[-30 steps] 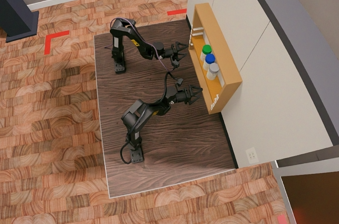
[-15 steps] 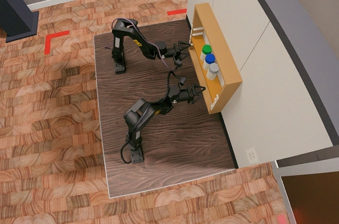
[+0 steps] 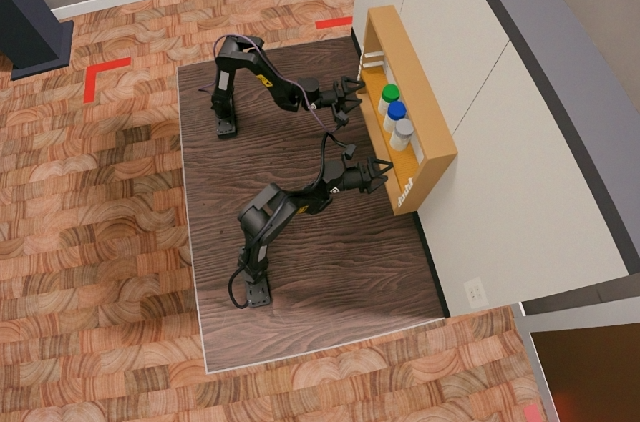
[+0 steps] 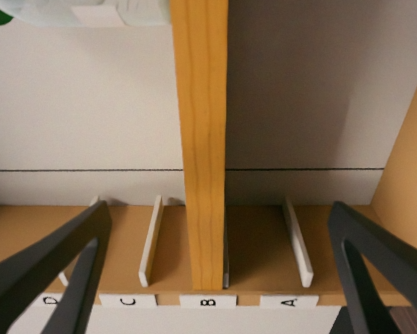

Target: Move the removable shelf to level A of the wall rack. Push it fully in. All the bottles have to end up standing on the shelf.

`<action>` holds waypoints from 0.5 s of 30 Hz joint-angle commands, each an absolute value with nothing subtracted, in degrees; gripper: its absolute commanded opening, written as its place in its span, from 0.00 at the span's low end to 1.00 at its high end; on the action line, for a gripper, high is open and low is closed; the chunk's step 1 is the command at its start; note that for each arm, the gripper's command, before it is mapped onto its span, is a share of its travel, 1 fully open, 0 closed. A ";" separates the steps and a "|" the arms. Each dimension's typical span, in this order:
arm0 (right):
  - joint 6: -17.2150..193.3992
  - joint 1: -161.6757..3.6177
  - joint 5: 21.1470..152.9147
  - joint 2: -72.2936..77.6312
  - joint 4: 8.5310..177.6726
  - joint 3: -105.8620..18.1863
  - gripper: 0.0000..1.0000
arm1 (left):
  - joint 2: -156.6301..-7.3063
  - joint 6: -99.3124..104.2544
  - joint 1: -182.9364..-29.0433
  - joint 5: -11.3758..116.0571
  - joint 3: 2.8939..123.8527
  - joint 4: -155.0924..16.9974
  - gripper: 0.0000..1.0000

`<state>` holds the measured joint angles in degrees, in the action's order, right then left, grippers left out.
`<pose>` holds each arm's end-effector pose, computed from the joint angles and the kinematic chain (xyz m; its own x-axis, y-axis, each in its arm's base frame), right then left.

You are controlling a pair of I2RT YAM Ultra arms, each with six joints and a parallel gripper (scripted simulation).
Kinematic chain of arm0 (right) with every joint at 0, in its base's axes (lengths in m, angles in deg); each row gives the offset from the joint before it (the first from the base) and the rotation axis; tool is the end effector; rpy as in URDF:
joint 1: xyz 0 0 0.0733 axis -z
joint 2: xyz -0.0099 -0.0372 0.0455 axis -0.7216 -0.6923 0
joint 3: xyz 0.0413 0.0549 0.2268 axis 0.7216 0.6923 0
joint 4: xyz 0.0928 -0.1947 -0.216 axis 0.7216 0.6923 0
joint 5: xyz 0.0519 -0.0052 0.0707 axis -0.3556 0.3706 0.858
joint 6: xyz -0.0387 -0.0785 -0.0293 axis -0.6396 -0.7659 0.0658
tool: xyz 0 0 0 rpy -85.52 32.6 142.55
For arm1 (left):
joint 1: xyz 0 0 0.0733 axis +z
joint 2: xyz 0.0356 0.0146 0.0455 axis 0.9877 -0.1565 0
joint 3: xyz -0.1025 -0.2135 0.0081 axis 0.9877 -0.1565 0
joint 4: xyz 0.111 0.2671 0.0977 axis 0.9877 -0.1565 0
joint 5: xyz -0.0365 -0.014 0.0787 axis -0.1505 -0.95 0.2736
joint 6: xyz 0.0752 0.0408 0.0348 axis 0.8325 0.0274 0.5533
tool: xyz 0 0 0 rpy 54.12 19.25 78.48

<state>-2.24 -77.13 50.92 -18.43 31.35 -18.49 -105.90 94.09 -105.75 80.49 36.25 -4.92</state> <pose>0.3883 0.1830 0.1205 -0.0136 -0.9999 0.0080 -0.0058 -0.0079 -1.0000 0.4009 -0.1443 0.1038 -0.0150 0.9999 0.0026 0.0070 -0.0025 1.0000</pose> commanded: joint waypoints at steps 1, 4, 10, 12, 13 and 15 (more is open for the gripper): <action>-1.98 -76.16 51.79 -19.24 32.38 -20.74 1.00 | -106.81 94.15 -104.84 79.68 39.03 -6.32 1.00; -1.98 -75.85 52.10 -19.82 32.61 -21.54 1.00 | -107.39 94.15 -104.58 79.42 39.91 -6.61 1.00; -1.98 -75.44 52.51 -20.59 32.92 -22.63 1.00 | -108.17 94.15 -104.25 79.09 41.08 -7.00 1.00; -1.98 -75.24 52.72 -20.99 33.09 -23.21 1.00 | -108.58 94.15 -104.08 78.92 41.70 -7.22 1.00; -1.98 -75.14 52.82 -21.18 33.17 -23.47 1.00 | -108.76 94.15 -104.00 78.84 41.98 -7.32 1.00; -1.98 -74.94 53.01 -21.55 33.33 -24.01 1.00 | -109.13 94.15 -103.84 78.68 42.56 -7.51 1.00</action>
<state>-2.24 -75.77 52.27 -20.94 31.72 -22.01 -108.43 94.09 -104.63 79.37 40.05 -6.19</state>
